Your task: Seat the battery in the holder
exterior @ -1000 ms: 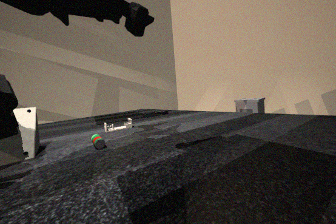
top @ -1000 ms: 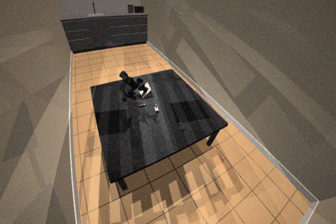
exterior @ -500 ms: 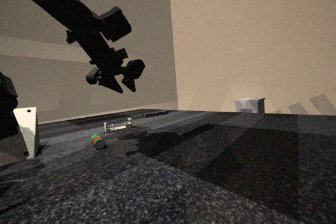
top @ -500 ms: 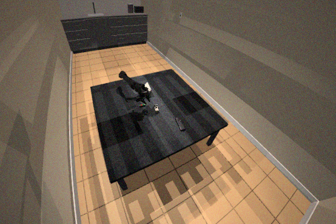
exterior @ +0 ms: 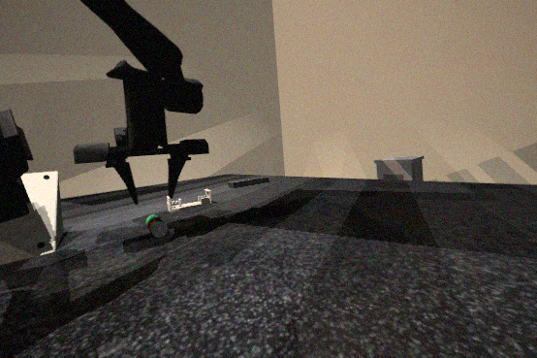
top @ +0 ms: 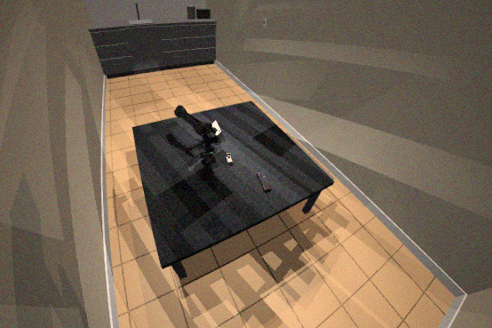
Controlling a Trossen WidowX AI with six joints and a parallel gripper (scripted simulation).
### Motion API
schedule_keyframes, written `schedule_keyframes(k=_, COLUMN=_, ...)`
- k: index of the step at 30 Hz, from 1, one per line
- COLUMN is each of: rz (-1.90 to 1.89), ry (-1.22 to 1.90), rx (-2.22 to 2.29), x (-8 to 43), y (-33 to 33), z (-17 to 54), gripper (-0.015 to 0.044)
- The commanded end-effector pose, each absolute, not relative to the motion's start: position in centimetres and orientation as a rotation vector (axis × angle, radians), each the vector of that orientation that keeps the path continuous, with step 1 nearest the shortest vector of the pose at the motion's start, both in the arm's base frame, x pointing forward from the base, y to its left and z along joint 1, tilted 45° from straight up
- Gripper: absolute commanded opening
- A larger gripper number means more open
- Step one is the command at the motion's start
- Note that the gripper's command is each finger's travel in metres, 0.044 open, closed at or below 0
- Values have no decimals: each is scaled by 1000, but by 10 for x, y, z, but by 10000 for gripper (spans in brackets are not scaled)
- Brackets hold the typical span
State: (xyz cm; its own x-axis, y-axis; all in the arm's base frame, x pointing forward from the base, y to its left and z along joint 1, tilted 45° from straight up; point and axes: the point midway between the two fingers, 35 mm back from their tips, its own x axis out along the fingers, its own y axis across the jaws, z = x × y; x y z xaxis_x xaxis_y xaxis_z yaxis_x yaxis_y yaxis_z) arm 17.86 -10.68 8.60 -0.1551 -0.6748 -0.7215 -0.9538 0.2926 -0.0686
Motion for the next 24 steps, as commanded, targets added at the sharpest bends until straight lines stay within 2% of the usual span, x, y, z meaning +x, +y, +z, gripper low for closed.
schedule_keyframes(k=1, rz=570, ry=1929, rx=-1475, x=178, y=-108, z=88, gripper=242)
schedule_keyframes(k=24, rz=571, ry=1927, rx=-1474, x=173, y=-131, z=64, gripper=242)
